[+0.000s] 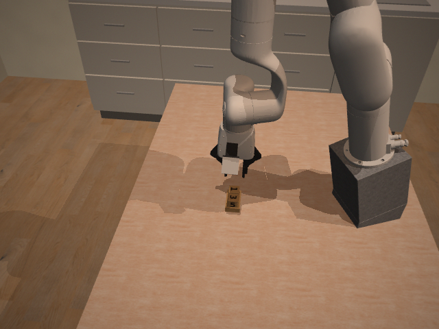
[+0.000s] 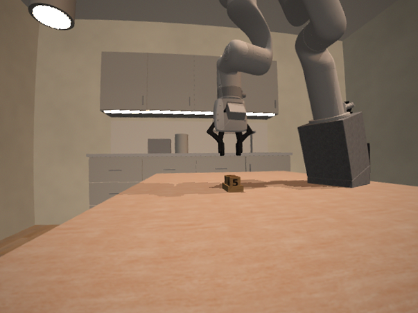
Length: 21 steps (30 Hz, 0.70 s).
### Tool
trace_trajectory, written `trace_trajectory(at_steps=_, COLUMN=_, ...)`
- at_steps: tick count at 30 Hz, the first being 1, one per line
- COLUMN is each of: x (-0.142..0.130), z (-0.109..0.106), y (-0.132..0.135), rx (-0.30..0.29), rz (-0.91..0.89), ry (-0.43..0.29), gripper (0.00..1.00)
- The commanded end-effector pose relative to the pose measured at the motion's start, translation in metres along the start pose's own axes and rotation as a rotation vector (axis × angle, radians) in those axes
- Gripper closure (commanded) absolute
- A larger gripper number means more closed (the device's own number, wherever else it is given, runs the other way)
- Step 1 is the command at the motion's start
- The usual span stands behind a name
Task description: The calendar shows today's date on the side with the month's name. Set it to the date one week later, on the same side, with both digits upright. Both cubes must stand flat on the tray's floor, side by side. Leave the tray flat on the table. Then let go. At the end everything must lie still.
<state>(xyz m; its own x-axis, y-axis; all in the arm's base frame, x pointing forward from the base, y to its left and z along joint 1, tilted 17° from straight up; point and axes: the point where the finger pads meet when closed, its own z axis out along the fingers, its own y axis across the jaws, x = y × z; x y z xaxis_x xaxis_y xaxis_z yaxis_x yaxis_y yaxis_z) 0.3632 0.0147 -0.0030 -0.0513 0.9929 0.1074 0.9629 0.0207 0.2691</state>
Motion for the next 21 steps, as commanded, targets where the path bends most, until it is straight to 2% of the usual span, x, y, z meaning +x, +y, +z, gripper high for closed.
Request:
trace_trajectory(at_steps=1, x=0.000, z=0.000, y=0.001, rx=-0.003, rz=0.000, ry=-0.001, gripper=0.51)
trace_trajectory(at_steps=21, x=0.000, z=0.017, y=0.001, rx=-0.003, rz=0.000, ry=0.000, gripper=0.51)
